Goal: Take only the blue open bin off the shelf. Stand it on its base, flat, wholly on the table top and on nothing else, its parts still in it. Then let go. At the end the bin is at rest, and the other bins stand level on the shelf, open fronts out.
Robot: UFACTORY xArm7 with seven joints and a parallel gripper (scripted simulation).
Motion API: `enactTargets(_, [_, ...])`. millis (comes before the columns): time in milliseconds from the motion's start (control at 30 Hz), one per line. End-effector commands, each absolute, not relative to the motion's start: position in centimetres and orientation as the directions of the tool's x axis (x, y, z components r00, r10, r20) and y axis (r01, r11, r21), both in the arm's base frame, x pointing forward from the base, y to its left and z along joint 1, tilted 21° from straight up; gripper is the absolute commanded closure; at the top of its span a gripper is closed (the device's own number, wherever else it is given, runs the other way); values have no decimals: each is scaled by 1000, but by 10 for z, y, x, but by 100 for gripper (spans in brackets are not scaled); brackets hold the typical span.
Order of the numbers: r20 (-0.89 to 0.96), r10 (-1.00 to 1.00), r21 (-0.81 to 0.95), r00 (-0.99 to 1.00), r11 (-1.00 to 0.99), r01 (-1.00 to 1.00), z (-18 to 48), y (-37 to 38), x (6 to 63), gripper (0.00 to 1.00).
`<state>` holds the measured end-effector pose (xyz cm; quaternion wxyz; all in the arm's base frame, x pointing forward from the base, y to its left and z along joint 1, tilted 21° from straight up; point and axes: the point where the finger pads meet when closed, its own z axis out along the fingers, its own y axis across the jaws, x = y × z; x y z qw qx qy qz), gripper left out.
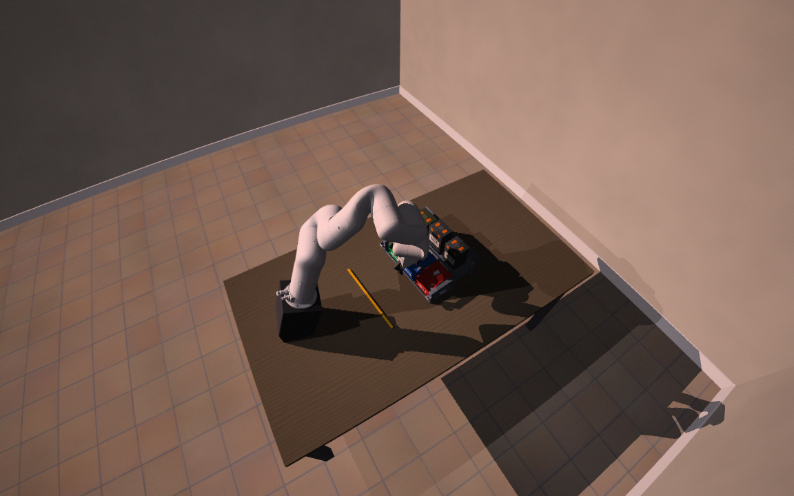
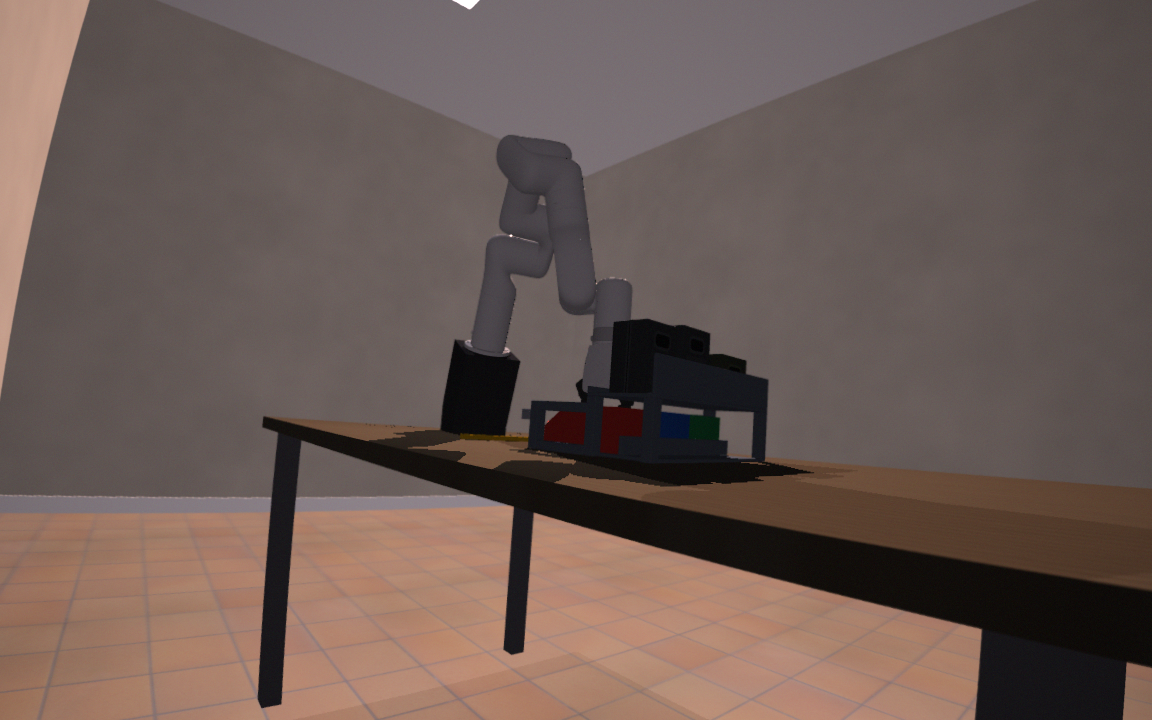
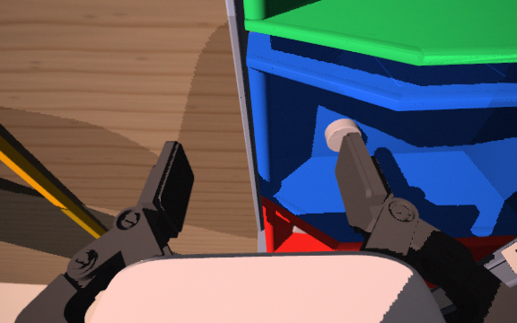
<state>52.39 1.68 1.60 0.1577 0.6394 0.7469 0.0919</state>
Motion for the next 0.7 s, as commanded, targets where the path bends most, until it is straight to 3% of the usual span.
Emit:
enactTargets(0, [-118,984,342,-133,166,925,17,17,525,0])
enactTargets(667, [-118,984,342,-133,166,925,22,18,523,0])
